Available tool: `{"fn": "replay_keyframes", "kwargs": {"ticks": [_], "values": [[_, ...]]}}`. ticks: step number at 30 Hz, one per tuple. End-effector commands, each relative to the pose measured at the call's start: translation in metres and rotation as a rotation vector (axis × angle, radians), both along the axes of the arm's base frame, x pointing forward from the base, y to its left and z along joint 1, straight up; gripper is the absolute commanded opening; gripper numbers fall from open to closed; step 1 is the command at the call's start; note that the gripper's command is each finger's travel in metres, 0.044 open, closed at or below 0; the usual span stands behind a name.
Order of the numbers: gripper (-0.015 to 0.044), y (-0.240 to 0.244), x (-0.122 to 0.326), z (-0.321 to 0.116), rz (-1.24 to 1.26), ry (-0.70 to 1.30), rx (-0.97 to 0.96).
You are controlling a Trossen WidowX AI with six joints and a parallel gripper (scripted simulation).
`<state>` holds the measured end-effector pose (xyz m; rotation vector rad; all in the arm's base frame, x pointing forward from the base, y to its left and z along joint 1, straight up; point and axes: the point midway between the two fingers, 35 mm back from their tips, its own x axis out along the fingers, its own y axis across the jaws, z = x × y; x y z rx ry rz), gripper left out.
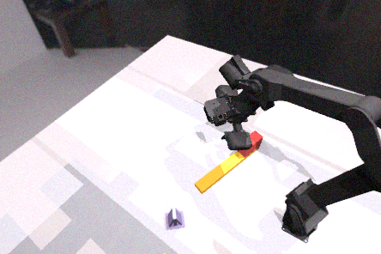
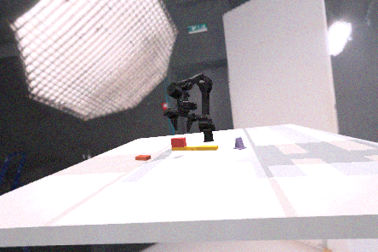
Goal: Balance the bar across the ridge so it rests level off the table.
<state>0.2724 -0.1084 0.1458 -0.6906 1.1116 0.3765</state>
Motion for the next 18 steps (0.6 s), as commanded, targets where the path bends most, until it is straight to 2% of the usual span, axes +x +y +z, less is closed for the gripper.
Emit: {"fn": "replay_keyframes", "kwargs": {"ticks": [1, 13, 18], "values": [[0.0315, 0.009, -0.011, 0.003, 0.119, 0.111, -0.029], [0.0315, 0.032, -0.046, 0.016, 0.455, 0.393, -0.058], [0.0315, 0.033, -0.049, 0.018, 0.475, 0.409, -0.058]]}}
